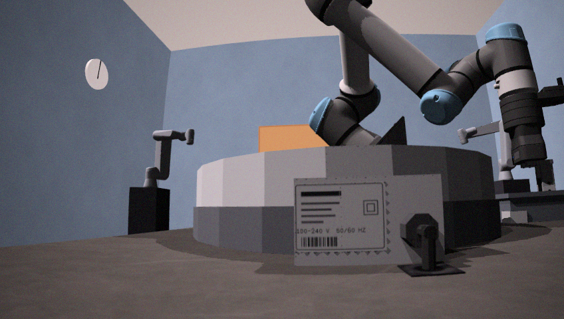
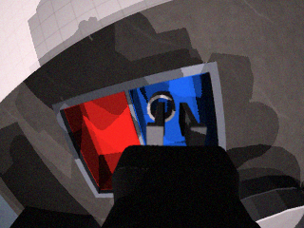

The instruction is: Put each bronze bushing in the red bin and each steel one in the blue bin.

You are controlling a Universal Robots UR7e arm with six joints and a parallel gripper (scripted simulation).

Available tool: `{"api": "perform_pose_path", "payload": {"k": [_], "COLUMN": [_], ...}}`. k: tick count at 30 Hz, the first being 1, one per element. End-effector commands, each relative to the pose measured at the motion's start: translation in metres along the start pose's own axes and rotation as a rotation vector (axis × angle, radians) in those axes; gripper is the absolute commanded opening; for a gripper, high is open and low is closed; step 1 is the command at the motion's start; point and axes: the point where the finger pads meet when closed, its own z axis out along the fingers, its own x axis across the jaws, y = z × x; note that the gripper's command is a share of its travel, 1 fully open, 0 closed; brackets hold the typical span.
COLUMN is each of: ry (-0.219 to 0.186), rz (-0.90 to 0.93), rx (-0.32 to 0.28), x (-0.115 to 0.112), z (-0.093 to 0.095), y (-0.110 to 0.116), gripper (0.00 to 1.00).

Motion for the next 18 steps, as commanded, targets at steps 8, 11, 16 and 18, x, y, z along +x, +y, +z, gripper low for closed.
{"api": "perform_pose_path", "payload": {"k": [8,11,16,18], "ry": [0.001,0.001,0.001,0.001], "rz": [0.001,0.001,0.001,0.001], "rx": [0.001,0.001,0.001,0.001], "x": [0.000,0.000,0.000,0.000], "z": [-0.062,-0.073,-0.105,-0.105], "y": [0.000,0.000,0.000,0.000], "gripper": [0.42,0.42,0.42,0.42]}}
